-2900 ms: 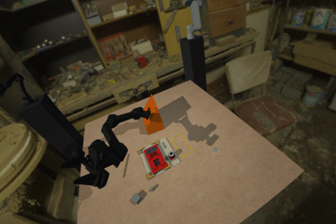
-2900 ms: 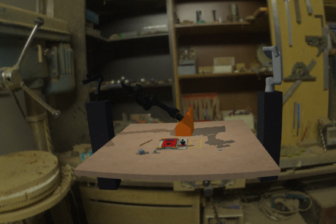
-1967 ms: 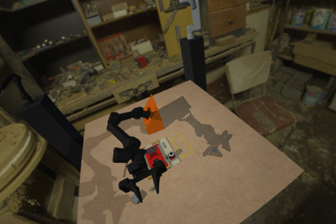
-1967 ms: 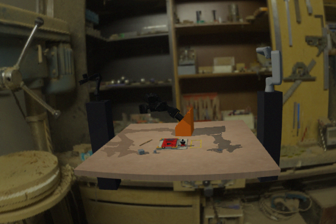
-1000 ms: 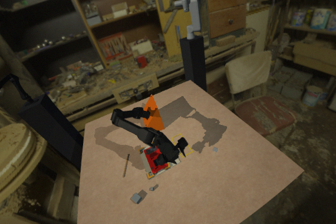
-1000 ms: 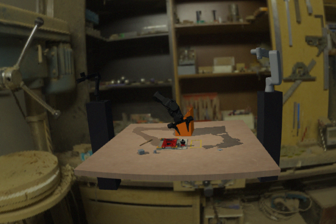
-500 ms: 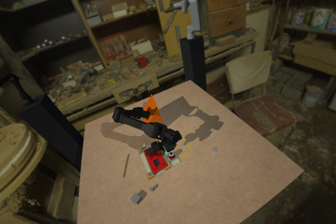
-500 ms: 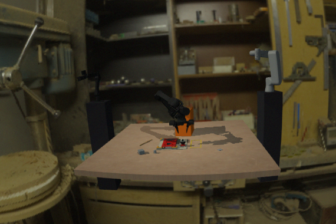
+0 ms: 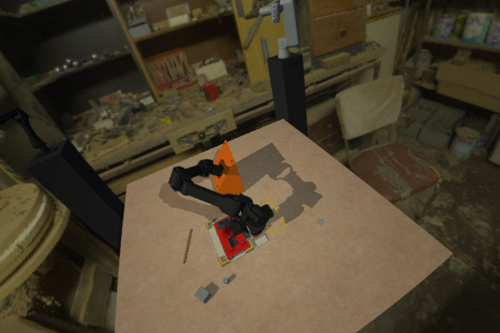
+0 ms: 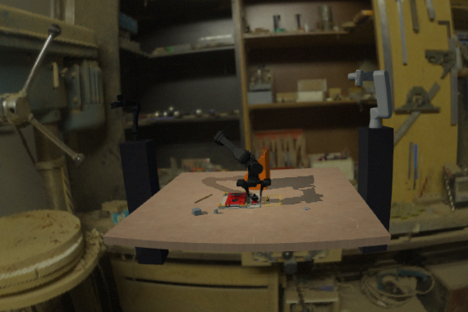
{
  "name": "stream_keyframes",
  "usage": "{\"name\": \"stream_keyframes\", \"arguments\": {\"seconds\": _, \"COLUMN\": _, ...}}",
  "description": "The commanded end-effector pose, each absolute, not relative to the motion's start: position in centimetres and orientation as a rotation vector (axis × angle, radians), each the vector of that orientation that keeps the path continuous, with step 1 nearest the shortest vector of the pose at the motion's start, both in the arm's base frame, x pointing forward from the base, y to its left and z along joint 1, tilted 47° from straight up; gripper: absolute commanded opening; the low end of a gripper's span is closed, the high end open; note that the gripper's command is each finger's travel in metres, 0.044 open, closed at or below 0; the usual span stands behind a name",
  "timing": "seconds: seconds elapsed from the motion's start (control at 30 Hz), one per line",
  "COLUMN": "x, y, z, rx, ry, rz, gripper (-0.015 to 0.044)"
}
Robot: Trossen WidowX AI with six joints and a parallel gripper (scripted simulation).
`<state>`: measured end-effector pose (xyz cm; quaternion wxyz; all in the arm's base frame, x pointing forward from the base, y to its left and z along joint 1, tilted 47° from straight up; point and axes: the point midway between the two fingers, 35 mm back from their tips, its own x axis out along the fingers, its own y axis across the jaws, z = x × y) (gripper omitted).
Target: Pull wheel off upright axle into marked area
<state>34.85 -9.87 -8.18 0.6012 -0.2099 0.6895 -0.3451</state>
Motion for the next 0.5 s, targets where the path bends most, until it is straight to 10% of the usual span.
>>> {"name": "stream_keyframes", "arguments": {"seconds": 0.0, "x": 34.74, "y": -10.41, "z": -8.72, "rx": -0.497, "ry": 1.595, "rz": -0.794, "gripper": 0.03}}
{"name": "stream_keyframes", "arguments": {"seconds": 0.47, "x": 34.67, "y": -10.18, "z": -8.43, "rx": -0.486, "ry": 1.602, "rz": -0.802, "gripper": 0.0109}}
